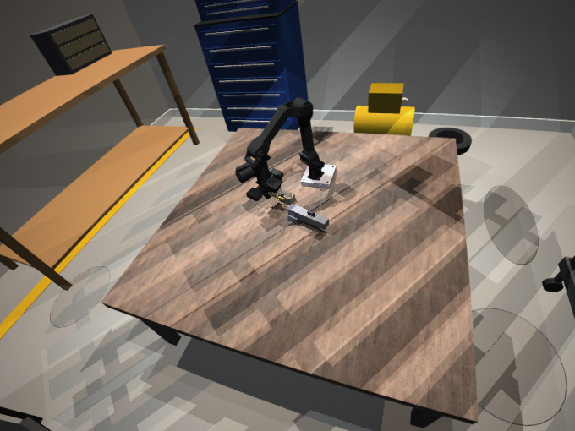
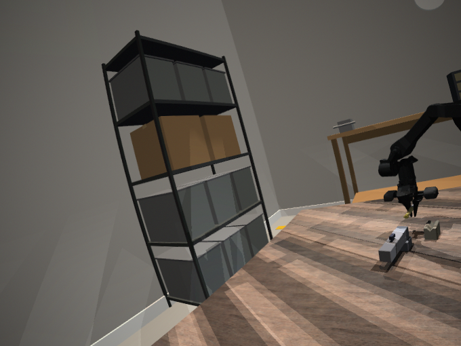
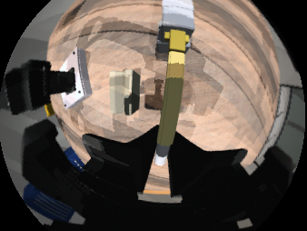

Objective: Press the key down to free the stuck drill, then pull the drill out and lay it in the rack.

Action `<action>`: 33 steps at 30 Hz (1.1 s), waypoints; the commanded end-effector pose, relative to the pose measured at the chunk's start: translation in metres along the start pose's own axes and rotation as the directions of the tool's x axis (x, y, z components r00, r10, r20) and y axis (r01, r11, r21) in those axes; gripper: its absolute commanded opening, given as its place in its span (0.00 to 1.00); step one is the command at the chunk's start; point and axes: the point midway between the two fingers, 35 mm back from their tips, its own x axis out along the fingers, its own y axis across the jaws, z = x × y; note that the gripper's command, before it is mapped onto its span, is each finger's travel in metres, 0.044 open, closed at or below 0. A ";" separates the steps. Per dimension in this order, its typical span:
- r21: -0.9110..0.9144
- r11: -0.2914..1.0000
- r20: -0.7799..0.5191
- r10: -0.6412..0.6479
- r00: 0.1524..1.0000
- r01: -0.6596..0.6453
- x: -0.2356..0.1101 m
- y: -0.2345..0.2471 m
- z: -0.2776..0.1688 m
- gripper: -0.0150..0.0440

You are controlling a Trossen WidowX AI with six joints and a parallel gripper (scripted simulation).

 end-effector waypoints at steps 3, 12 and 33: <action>0.000 1.000 0.005 -0.006 1.000 0.006 -0.003 -0.001 0.002 0.25; 0.000 1.000 0.005 -0.006 1.000 0.006 -0.004 0.001 0.001 0.25; 0.000 1.000 0.005 -0.003 1.000 0.003 0.002 0.039 -0.004 0.25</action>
